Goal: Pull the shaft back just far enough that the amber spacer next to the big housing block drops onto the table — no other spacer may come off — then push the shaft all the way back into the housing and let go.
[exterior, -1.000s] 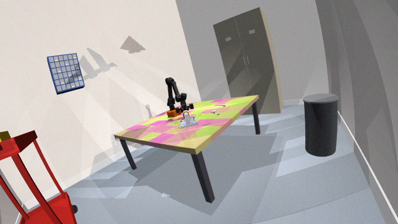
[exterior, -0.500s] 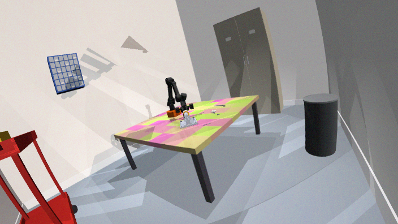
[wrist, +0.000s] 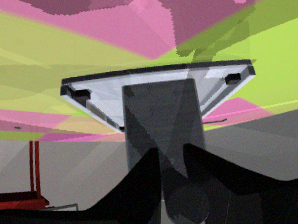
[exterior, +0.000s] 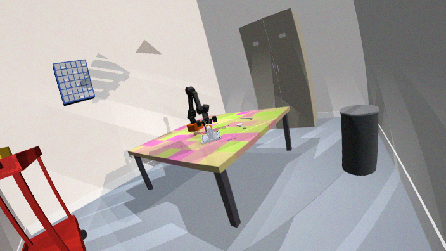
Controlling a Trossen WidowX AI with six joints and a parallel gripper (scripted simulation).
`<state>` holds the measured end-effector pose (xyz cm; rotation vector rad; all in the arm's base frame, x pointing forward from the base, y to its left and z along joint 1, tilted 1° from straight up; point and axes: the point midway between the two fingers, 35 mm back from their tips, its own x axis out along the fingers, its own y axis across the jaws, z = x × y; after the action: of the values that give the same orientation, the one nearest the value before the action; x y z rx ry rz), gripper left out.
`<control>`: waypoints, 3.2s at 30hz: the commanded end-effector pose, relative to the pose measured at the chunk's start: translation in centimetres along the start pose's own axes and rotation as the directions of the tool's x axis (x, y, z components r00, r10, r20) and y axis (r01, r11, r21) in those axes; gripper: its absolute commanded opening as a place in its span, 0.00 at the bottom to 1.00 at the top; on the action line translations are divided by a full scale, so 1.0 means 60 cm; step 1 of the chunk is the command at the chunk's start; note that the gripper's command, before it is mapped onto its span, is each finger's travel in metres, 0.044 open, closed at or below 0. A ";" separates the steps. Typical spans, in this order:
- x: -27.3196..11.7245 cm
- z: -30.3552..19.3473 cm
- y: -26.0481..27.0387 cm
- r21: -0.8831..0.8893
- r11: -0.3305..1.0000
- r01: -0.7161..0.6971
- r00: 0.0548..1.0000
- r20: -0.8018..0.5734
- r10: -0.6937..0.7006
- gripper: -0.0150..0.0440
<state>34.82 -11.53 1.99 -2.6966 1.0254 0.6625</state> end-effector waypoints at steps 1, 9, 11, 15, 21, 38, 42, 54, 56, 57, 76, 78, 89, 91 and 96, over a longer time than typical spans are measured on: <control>-0.002 0.001 0.000 0.005 1.000 -0.001 1.000 0.000 0.001 0.25; -0.003 0.002 0.000 0.005 1.000 -0.001 1.000 0.000 0.001 0.25; -0.003 0.002 0.000 0.005 1.000 -0.001 1.000 0.000 0.001 0.25; -0.004 0.003 0.000 0.005 1.000 -0.001 1.000 0.000 0.001 0.25; -0.004 0.003 0.000 0.005 1.000 -0.001 1.000 0.001 0.001 0.25; -0.007 0.005 0.000 0.005 1.000 -0.001 1.000 0.001 0.001 0.25; -0.008 0.005 0.000 0.005 1.000 -0.001 1.000 0.001 0.001 0.25; -0.009 0.006 0.000 0.005 1.000 -0.001 1.000 0.001 0.001 0.25; -0.010 0.006 0.000 0.005 1.000 -0.001 1.000 0.001 0.001 0.25; -0.010 0.006 0.000 0.005 1.000 -0.001 1.000 0.001 0.001 0.25; -0.013 0.008 0.000 0.005 1.000 -0.001 1.000 0.001 0.001 0.25; -0.013 0.008 0.000 0.005 1.000 -0.001 1.000 0.001 0.001 0.25; -0.014 0.009 0.000 0.005 1.000 -0.001 1.000 0.001 0.001 0.25; -0.015 0.009 0.000 0.005 1.000 -0.001 1.000 0.001 0.001 0.25; -0.015 0.010 0.000 0.005 1.000 -0.001 1.000 0.001 0.001 0.25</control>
<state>34.09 -10.86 1.93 -2.6961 1.0250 0.6636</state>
